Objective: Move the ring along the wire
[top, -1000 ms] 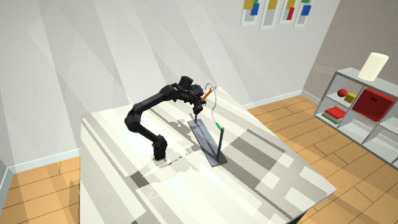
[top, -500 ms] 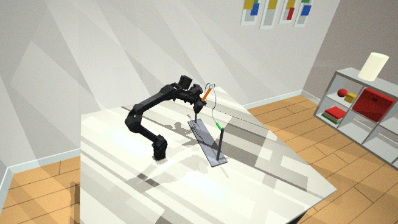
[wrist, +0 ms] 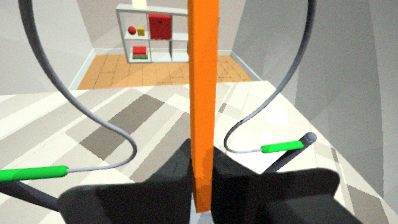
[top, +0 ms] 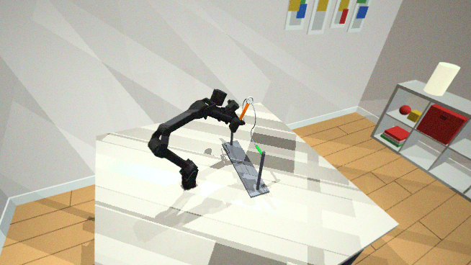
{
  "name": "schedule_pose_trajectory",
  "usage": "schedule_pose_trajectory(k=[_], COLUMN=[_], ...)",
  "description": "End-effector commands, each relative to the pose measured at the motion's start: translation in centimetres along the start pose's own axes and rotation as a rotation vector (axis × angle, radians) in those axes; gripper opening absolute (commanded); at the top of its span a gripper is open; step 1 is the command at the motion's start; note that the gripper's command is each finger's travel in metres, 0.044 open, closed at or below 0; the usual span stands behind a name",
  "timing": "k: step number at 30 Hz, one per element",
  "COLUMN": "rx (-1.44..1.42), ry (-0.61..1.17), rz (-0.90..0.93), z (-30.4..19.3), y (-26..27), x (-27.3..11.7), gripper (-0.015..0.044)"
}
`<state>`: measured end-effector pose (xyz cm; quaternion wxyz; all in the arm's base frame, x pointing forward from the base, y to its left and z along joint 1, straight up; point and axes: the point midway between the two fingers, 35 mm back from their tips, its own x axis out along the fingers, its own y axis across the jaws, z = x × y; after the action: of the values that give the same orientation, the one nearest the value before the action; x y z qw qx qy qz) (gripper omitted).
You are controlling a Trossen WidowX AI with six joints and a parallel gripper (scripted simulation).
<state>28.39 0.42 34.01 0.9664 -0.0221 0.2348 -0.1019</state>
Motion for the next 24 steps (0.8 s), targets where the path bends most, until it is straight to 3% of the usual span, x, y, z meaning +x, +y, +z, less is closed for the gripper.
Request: schedule_pose_trajectory(k=[1, 24], rx=[-0.047, -0.315], ry=[-0.008, -0.044], rz=[-0.027, -0.169], z=[0.0, 0.2], y=[-0.2, -1.2], x=[0.0, 0.1], gripper=[-0.0150, -0.0150])
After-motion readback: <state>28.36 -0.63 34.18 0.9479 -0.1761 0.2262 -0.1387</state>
